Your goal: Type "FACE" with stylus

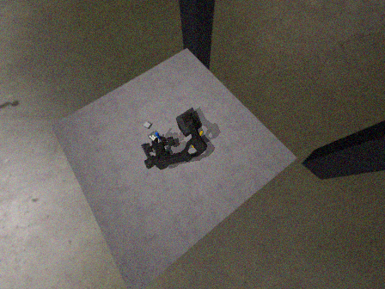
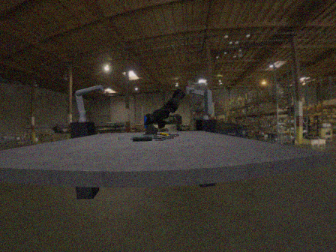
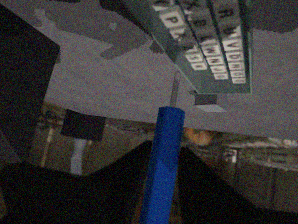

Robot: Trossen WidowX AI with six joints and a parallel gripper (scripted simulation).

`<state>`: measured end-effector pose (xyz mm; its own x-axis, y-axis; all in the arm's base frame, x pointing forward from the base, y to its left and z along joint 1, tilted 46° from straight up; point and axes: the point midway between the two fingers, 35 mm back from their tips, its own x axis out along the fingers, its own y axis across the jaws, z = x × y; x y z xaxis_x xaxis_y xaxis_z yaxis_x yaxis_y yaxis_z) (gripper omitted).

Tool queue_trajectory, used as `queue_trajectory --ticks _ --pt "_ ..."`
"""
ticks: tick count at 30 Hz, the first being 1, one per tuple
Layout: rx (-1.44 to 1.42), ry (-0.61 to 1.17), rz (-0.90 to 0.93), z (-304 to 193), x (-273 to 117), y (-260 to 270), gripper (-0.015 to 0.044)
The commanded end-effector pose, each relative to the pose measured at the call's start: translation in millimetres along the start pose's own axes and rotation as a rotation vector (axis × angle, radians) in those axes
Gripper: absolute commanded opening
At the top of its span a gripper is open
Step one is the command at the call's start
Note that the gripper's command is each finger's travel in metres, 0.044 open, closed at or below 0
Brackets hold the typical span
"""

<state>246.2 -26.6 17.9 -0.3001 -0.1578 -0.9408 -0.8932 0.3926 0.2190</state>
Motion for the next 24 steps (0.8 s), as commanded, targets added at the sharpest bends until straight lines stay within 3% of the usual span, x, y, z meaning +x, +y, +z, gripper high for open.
queue_trajectory --ticks 1,7,10,24 --pt "0.000 0.004 0.002 9.0 7.7 1.4 0.0000" --pt "0.000 0.004 0.002 11.6 9.3 1.6 0.0000" --pt "0.000 0.004 0.002 13.7 10.2 0.9 0.0079" --pt "0.000 0.003 0.002 19.0 13.1 0.6 0.0081"
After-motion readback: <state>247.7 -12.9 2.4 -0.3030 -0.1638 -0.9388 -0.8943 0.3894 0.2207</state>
